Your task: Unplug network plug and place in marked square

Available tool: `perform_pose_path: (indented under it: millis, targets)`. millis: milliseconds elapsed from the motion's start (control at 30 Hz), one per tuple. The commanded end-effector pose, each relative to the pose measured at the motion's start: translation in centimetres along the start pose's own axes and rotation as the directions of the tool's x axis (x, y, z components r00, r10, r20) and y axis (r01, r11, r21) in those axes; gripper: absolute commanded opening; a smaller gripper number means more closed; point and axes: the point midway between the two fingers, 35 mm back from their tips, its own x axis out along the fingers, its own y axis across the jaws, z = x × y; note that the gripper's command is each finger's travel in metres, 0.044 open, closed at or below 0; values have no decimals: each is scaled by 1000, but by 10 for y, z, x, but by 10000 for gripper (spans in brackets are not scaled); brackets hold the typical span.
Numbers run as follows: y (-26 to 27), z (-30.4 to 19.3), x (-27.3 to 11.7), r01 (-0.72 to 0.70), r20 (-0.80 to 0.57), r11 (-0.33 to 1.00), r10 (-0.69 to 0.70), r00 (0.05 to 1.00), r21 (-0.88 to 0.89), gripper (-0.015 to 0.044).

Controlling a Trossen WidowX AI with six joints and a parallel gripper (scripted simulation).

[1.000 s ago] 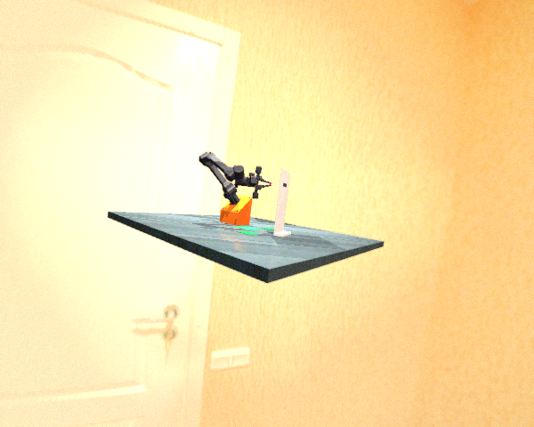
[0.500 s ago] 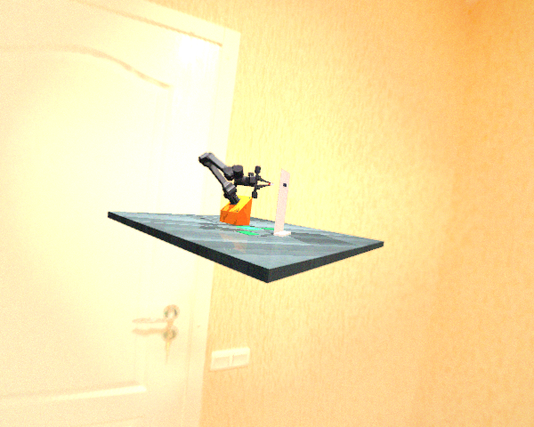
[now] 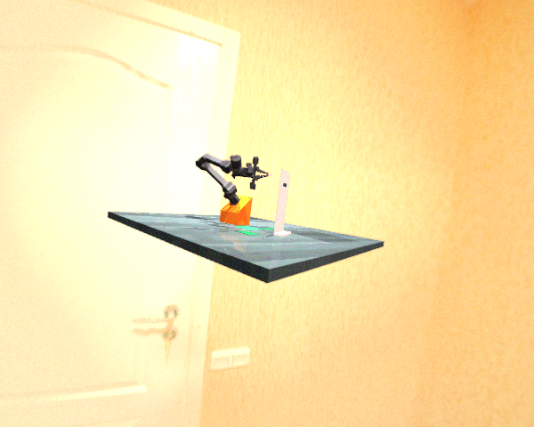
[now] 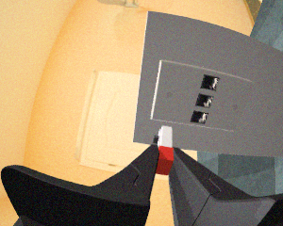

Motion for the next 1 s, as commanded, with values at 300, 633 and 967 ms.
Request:
perform_pose_path:
  millis: [300,633,967]
  targets:
    - [-77,-13,-6,308,47,951,-310,950,36,0]
    - [-167,-39,-34,634,43,772,-635,771,47,0]
    - [-222,-67,-70,822,10,569,-823,569,24,0]
